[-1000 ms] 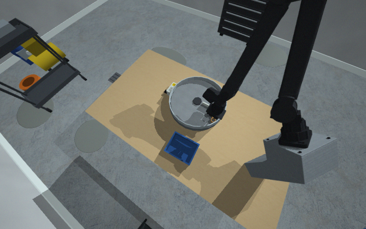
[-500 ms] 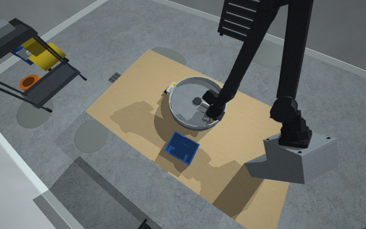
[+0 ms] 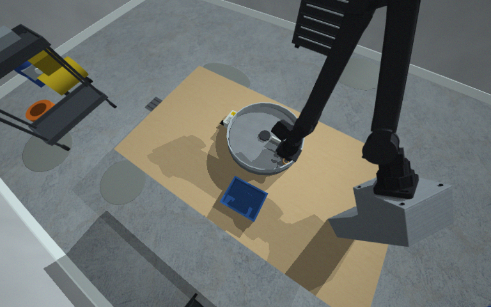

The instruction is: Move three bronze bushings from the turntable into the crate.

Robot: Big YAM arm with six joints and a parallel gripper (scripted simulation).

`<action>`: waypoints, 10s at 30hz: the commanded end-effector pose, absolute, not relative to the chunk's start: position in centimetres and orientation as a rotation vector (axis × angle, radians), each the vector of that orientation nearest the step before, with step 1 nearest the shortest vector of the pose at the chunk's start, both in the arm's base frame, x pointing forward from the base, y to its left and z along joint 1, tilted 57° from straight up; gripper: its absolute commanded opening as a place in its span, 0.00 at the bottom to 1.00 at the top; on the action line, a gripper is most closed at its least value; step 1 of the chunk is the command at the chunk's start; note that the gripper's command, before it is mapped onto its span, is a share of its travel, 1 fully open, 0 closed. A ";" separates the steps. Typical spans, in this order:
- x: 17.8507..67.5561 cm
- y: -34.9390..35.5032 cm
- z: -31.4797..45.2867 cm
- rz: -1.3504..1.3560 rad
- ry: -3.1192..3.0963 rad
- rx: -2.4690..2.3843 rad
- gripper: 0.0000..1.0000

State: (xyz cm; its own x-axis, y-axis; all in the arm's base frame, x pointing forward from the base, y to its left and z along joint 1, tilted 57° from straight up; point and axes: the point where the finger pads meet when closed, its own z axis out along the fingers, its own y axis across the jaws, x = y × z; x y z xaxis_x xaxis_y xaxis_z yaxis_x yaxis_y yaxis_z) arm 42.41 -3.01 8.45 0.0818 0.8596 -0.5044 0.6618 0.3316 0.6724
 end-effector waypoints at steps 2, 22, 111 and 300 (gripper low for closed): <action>42.3 -2.4 8.9 0.274 1.649 1.371 0.12; 42.2 -2.3 8.1 0.267 1.660 1.373 0.12; 43.1 -3.5 7.7 0.256 1.640 1.389 0.12; 44.2 -4.2 7.7 0.257 1.639 1.390 0.12</action>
